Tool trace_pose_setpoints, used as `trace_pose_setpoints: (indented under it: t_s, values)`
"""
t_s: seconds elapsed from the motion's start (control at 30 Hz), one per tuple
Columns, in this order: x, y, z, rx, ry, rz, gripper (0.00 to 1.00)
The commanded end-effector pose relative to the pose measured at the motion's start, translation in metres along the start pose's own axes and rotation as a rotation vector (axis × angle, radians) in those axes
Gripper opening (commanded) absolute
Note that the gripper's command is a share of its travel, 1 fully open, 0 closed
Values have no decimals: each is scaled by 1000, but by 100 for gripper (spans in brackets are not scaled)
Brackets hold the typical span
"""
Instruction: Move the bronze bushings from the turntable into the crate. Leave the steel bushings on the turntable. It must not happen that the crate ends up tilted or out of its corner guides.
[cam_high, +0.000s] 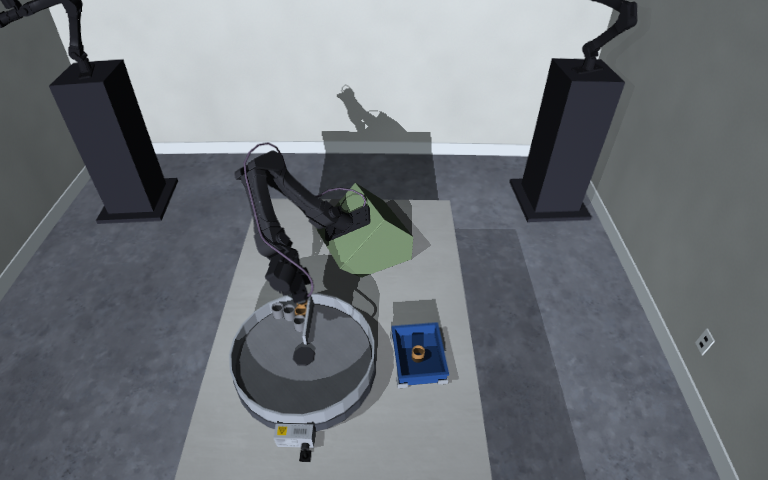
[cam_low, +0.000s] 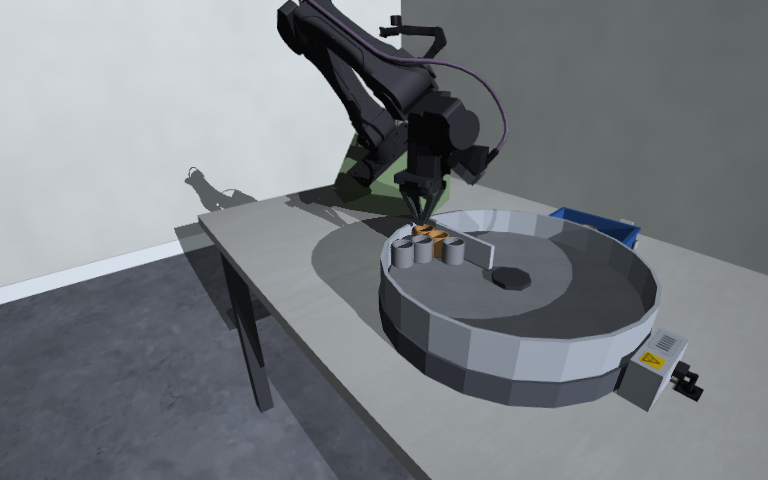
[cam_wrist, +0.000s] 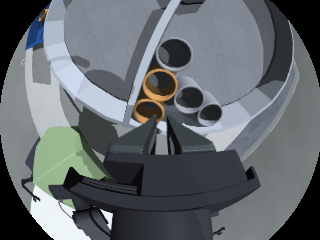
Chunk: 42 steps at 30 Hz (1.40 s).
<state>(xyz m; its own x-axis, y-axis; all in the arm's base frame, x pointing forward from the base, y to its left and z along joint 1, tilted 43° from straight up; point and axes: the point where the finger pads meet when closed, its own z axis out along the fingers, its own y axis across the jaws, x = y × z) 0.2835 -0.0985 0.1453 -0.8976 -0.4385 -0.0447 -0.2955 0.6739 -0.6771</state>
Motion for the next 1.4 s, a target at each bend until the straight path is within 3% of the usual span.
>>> trace_pose_setpoints:
  t_s: [0.0,0.7,0.77,0.87,1.37]
  values:
    - [-10,-9,-16,19,-51,18,13]
    - [-15,-11,-15,25,-72,21,13]
    - [-3,0,-2,6,-36,4,13]
    - [0,0,5,3,-25,5,13]
    - [-9,-2,0,10,-52,5,13]
